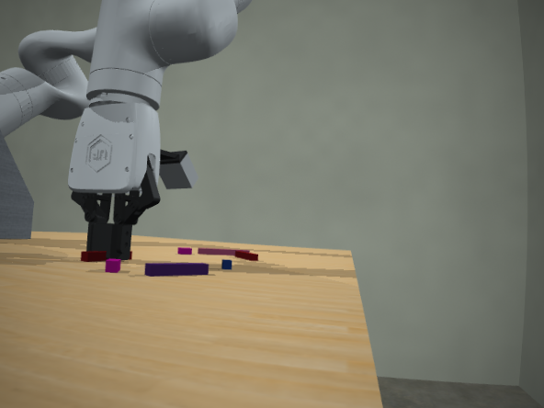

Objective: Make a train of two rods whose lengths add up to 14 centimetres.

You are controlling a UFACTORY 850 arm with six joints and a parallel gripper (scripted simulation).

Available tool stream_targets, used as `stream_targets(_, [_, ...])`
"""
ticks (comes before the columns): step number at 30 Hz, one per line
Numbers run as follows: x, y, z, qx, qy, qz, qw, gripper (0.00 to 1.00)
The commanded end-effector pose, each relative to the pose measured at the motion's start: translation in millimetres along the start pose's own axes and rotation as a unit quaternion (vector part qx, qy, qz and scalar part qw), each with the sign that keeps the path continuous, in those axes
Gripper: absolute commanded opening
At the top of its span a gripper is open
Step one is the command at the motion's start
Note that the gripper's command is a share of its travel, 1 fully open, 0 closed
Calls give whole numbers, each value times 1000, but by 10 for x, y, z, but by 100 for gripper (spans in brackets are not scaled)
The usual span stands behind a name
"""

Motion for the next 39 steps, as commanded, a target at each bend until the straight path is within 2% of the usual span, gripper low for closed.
stream_targets(1, [2, -7, 7, 1, 0, 0, 1000, 24])
stream_targets(10, [2, -88, 7, 1, 0, 0, 1000, 24])
stream_targets(18, [2, -462, 7, 1, 0, 0, 1000, 24])
stream_targets(20, [2, -462, 7, 1, 0, 0, 1000, 24])
stream_targets(29, [2, -856, 6, 1, 0, 0, 1000, 24])
stream_targets(37, [1, -907, 6, 1, 0, 0, 1000, 24])
stream_targets(38, [1, -907, 6, 1, 0, 0, 1000, 100])
stream_targets(39, [1, -907, 6, 1, 0, 0, 1000, 100])
Point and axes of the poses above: the point where the finger pads meet when closed, its own y axis out along the fingers, its own z axis across the jaws, x = y × z, the point moved 6 cm from there along -y, back along the fingers, and after that the axes turned 15 degrees about -y, right-handed, at the moved point
